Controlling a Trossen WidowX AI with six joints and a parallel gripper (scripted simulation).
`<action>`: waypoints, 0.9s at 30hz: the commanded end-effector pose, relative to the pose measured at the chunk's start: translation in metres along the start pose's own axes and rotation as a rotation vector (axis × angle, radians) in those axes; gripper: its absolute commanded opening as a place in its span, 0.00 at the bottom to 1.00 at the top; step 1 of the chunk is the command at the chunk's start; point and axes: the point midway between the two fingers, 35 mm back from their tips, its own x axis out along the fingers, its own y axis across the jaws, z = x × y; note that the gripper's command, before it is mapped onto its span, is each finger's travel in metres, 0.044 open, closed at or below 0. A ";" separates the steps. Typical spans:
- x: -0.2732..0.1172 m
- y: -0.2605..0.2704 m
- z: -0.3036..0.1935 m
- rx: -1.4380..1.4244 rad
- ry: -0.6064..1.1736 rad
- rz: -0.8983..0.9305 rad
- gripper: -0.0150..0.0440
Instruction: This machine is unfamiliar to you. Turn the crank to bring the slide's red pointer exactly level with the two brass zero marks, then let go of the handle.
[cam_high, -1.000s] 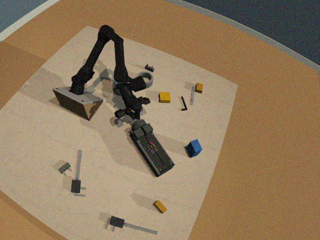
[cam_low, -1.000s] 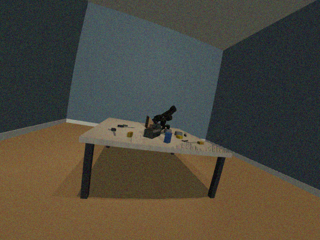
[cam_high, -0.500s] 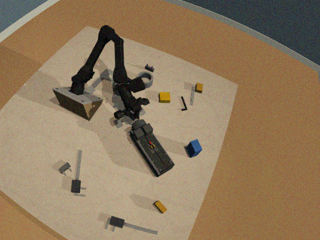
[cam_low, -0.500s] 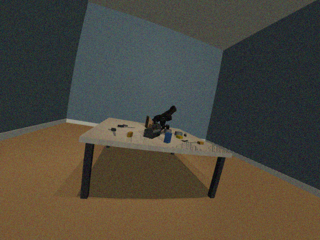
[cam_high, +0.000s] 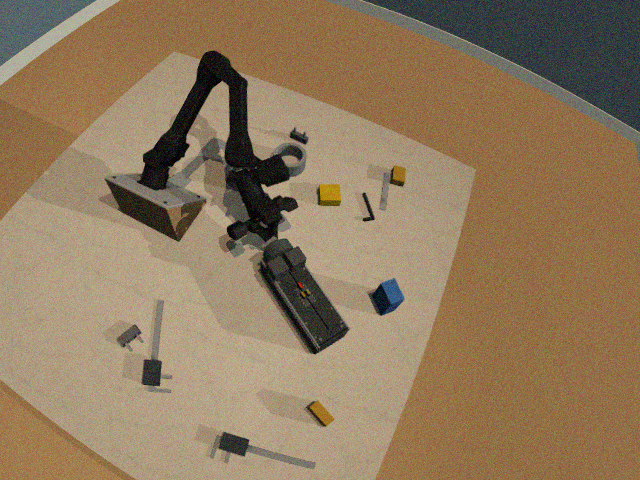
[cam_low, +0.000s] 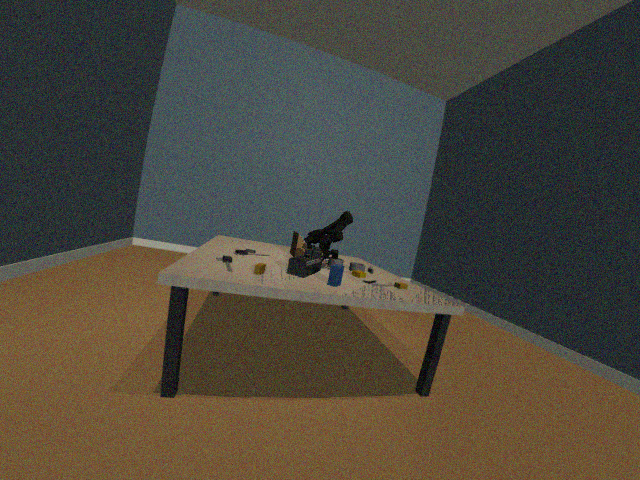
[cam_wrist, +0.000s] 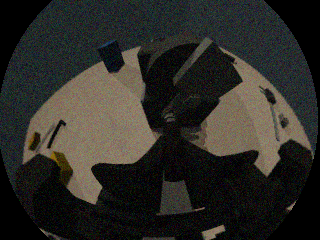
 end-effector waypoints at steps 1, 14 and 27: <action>0.003 -0.008 -0.003 0.004 0.010 -0.021 0.25; 0.004 -0.010 -0.004 0.004 0.010 -0.021 0.25; 0.004 -0.012 -0.004 0.004 0.010 -0.021 0.25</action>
